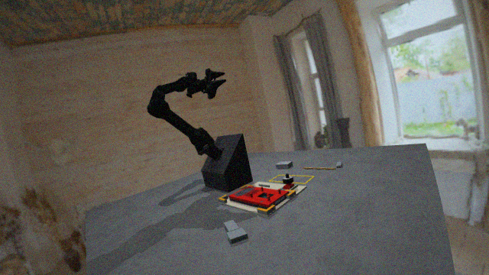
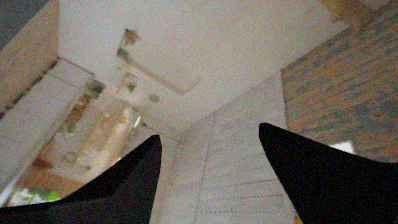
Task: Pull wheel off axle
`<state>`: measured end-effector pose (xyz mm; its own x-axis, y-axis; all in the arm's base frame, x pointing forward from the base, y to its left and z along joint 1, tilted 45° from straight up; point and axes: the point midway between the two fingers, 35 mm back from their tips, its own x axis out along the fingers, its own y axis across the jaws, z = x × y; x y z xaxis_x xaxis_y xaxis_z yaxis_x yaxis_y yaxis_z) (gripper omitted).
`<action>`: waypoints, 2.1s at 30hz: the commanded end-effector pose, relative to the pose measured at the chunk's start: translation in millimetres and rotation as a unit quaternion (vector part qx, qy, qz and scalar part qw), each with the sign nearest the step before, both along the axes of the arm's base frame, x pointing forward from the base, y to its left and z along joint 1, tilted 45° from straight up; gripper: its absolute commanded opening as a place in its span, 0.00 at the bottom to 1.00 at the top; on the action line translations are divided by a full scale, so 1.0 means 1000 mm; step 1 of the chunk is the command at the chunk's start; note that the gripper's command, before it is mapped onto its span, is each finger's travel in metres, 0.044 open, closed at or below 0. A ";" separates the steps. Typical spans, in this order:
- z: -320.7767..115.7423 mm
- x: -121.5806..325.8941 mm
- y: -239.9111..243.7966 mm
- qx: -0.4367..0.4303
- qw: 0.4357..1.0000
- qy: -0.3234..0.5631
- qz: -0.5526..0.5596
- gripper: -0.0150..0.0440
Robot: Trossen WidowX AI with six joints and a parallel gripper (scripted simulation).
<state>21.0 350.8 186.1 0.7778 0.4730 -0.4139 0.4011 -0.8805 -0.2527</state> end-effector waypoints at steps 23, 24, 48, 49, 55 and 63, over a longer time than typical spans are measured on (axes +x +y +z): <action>-0.137 0.290 -0.147 0.350 0.598 0.107 -0.713 0.76; -0.143 0.297 -0.158 0.363 0.569 0.099 -0.731 0.76; -0.224 0.333 -0.359 0.487 0.047 -0.135 -0.862 0.76; -0.222 0.336 -0.362 0.487 0.047 -0.135 -0.862 0.76; -0.224 0.337 -0.366 0.487 0.047 -0.135 -0.862 0.76; -0.266 0.335 -0.407 0.487 0.047 -0.135 -0.861 0.76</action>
